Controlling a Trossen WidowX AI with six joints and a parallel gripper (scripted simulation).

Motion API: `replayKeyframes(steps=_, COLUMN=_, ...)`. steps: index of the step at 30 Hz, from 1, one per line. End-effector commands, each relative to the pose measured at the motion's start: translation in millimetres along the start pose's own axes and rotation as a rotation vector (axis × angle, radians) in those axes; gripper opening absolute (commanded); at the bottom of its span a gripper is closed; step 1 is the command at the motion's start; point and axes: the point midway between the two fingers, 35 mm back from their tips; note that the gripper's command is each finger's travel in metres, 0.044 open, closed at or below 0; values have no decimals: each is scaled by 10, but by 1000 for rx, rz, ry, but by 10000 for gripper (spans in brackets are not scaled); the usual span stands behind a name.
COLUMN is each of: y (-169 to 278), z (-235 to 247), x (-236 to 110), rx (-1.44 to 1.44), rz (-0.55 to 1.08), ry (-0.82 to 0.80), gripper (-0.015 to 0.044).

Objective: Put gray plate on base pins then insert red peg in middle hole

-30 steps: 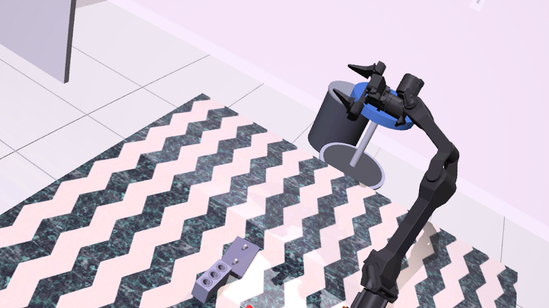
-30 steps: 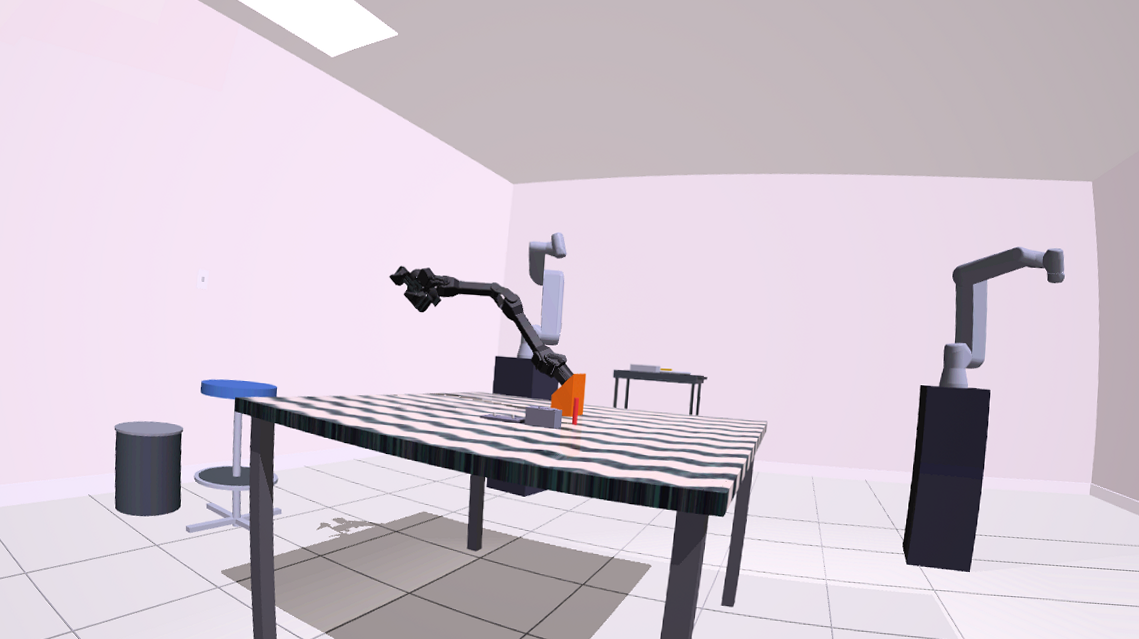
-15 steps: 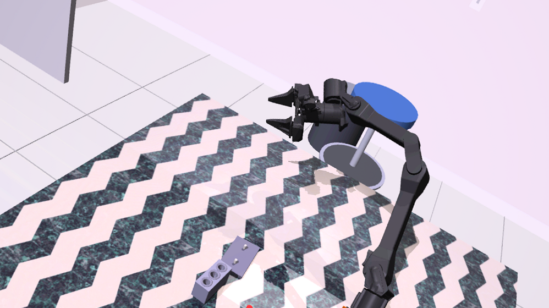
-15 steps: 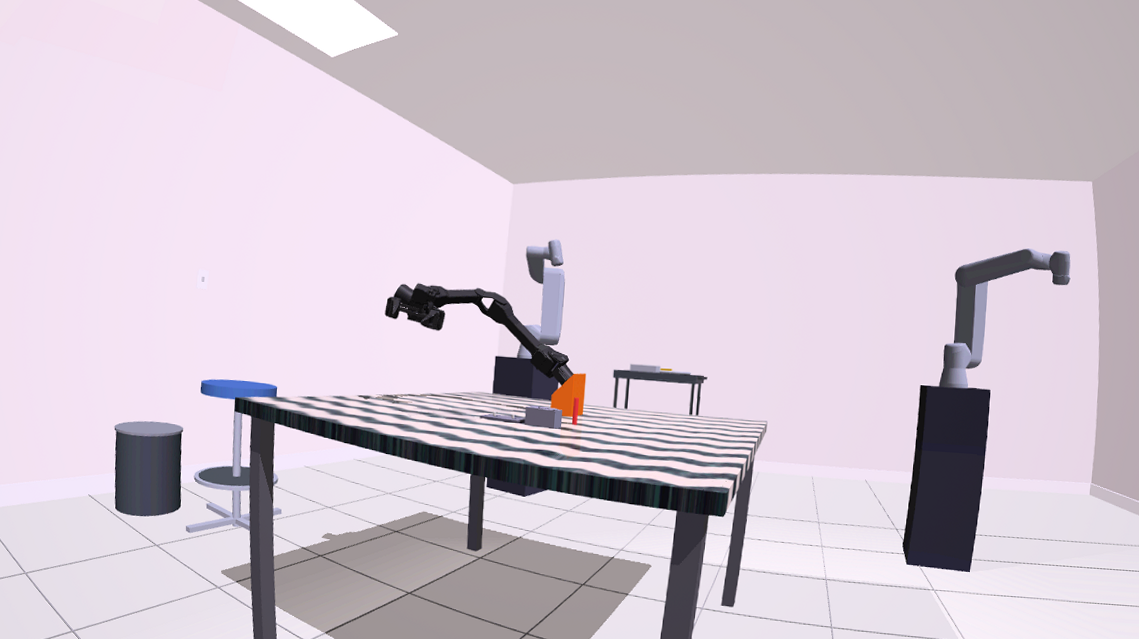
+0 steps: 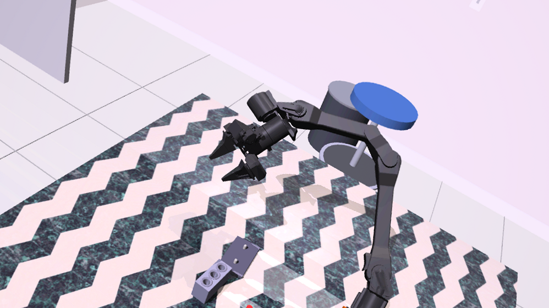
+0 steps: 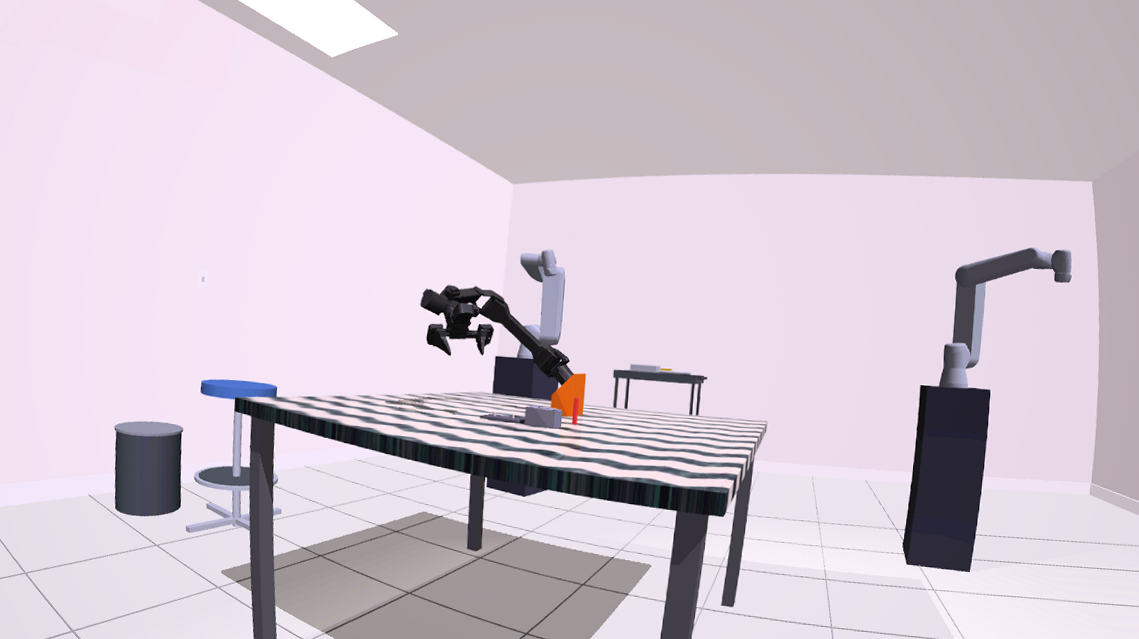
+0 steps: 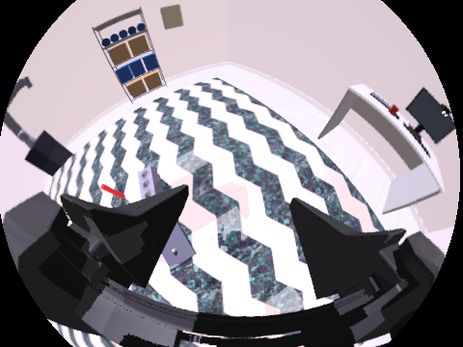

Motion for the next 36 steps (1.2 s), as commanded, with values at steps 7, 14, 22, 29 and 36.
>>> replayKeyframes(steps=7, y=-189, z=1379, x=849, rx=-258, rz=465, ry=-276, gripper=440)
replayKeyframes(steps=14, y=-142, z=2131, x=1002, rx=-598, rz=824, ry=-292, gripper=440)
replayKeyframes(steps=22, y=-158, z=2164, x=1020, rx=-603, rz=828, ry=-291, gripper=440)
replayKeyframes(steps=29, y=95, z=2170, x=1265, rx=-603, rz=829, ry=-290, gripper=440)
replayKeyframes(steps=36, y=211, z=2178, x=1360, rx=-603, rz=829, ry=-290, gripper=440)
Point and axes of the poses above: the point midway between the two fingers, 35 mm back from their tips, its own x axis out along the fingers, its own z axis across the jaws, y = z × x, and after that the axes turned 7 degrees about -x, right-handed
